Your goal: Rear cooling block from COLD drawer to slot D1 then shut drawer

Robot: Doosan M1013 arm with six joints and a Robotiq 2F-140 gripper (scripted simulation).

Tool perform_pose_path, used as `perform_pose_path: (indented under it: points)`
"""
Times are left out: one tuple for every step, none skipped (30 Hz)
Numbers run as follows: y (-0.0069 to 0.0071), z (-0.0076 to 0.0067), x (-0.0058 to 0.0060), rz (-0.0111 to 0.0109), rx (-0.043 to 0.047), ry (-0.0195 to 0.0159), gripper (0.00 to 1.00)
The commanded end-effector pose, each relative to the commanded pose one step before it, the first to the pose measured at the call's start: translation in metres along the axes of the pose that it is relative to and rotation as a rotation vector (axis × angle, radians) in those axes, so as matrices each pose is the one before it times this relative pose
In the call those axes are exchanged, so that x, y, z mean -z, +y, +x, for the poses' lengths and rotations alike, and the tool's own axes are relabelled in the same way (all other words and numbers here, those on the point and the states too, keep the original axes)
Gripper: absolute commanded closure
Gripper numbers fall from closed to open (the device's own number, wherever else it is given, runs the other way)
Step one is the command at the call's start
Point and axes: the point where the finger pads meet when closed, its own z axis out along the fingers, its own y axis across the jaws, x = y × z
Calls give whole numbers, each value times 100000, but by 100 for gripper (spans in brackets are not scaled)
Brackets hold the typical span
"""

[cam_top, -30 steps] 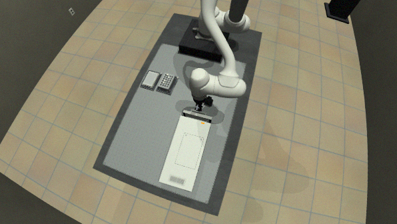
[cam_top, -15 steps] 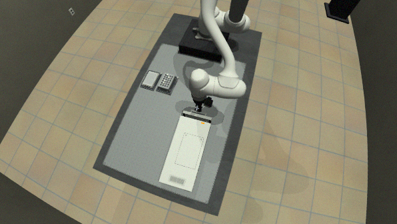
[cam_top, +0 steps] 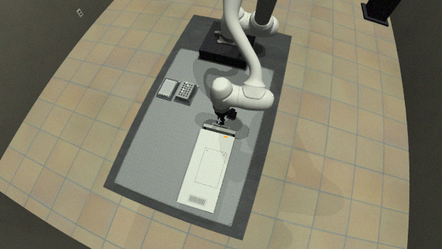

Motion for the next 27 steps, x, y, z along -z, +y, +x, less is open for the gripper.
perform_pose_path:
  points:
    - [141, 17, 87, -142, -14, 54, 90]
    - [33, 0, 0, 0, 0, 0, 90]
    - [0, 0, 0, 0, 0, 0, 90]
    - [0, 0, 0, 0, 0, 0, 90]
    - [34, 0, 0, 0, 0, 0, 90]
    - [33, 0, 0, 0, 0, 0, 90]
    - [33, 0, 0, 0, 0, 0, 90]
    - [33, 0, 0, 0, 0, 0, 90]
    - [33, 0, 0, 0, 0, 0, 90]
    - [33, 0, 0, 0, 0, 0, 90]
    - [33, 0, 0, 0, 0, 0, 90]
    - [33, 0, 0, 0, 0, 0, 90]
    - [33, 0, 0, 0, 0, 0, 90]
    - [33, 0, 0, 0, 0, 0, 90]
    - [33, 0, 0, 0, 0, 0, 90]
    - [33, 0, 0, 0, 0, 0, 90]
    - [33, 0, 0, 0, 0, 0, 90]
    - [33, 0, 0, 0, 0, 0, 90]
    - [33, 0, 0, 0, 0, 0, 90]
    - [0, 0, 0, 0, 0, 0, 90]
    - [0, 0, 0, 0, 0, 0, 90]
    - [34, 0, 0, 0, 0, 0, 90]
    - [33, 0, 0, 0, 0, 0, 90]
    - [33, 0, 0, 0, 0, 0, 90]
    - [33, 0, 0, 0, 0, 0, 90]
    - [33, 0, 0, 0, 0, 0, 90]
    - [33, 0, 0, 0, 0, 0, 90]
